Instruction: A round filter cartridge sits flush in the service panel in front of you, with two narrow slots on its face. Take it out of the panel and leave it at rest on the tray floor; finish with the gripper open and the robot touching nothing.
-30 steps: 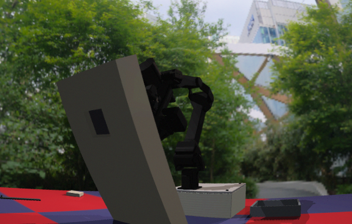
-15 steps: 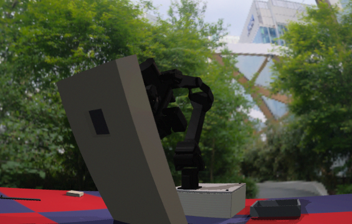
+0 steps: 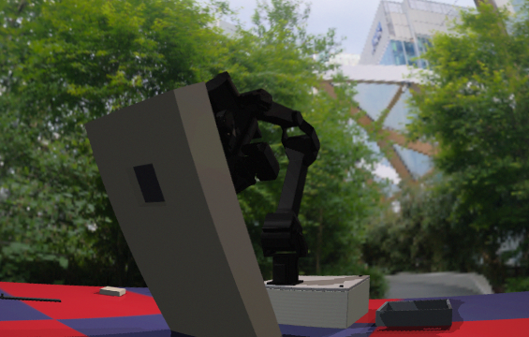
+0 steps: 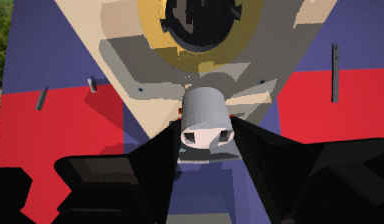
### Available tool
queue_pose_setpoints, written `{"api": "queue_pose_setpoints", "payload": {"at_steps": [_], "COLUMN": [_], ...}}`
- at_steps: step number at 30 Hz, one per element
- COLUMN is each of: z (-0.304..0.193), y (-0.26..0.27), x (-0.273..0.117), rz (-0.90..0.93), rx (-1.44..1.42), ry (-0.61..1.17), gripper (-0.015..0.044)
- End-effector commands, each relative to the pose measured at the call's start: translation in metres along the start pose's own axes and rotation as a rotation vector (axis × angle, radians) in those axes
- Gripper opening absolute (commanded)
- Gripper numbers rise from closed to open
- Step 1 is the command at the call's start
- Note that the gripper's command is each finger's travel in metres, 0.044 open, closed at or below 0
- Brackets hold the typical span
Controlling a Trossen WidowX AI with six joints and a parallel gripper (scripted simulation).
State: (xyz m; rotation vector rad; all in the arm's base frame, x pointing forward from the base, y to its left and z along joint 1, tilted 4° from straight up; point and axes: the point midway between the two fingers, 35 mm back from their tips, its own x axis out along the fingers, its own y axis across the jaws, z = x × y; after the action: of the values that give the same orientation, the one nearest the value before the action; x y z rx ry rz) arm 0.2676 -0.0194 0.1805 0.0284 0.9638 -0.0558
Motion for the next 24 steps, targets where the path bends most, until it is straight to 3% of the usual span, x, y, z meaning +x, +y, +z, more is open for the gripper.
{"api": "queue_pose_setpoints", "payload": {"at_steps": [1, 12, 24], "z": [0.008, 0.007, 0.010], "y": [0.000, 0.000, 0.024], "x": [-0.021, -0.082, -0.075], "rz": [0.000, 0.000, 0.003], "rx": [0.000, 0.000, 0.004], "ry": [-0.015, -0.012, 0.002], "gripper": [0.0000, 0.0000, 0.0000]}}
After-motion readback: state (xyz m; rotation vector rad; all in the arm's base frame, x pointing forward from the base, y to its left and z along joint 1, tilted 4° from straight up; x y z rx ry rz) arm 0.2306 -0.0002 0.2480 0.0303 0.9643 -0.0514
